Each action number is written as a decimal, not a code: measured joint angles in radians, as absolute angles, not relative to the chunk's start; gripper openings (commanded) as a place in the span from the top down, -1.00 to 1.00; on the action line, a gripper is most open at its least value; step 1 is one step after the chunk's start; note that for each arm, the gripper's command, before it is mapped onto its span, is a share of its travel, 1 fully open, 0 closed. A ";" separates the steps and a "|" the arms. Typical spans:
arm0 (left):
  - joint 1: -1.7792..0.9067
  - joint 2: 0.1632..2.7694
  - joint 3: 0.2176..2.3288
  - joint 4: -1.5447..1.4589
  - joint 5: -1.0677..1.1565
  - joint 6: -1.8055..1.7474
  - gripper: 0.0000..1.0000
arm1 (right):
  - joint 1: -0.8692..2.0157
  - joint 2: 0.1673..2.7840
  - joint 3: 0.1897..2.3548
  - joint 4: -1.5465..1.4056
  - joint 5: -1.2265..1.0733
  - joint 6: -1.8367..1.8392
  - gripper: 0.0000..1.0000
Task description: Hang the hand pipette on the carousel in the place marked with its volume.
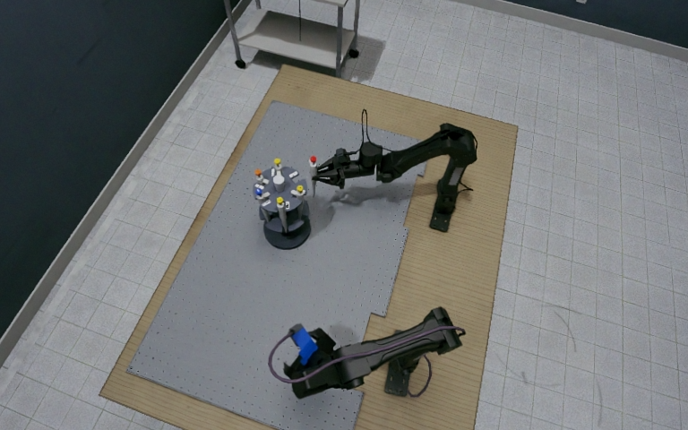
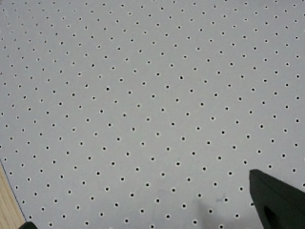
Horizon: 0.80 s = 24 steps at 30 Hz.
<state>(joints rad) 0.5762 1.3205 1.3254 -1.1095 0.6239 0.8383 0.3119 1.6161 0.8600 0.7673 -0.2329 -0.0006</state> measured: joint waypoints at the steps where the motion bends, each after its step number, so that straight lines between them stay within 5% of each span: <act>1: 0.576 1.320 1.325 -1.110 0.624 0.838 -1.00 | 0.312 1.616 0.860 0.766 -0.233 -0.001 0.77; 24: 0.576 1.320 1.325 -1.110 0.624 0.838 -1.00 | 0.312 1.616 0.877 0.756 -0.233 -0.001 0.77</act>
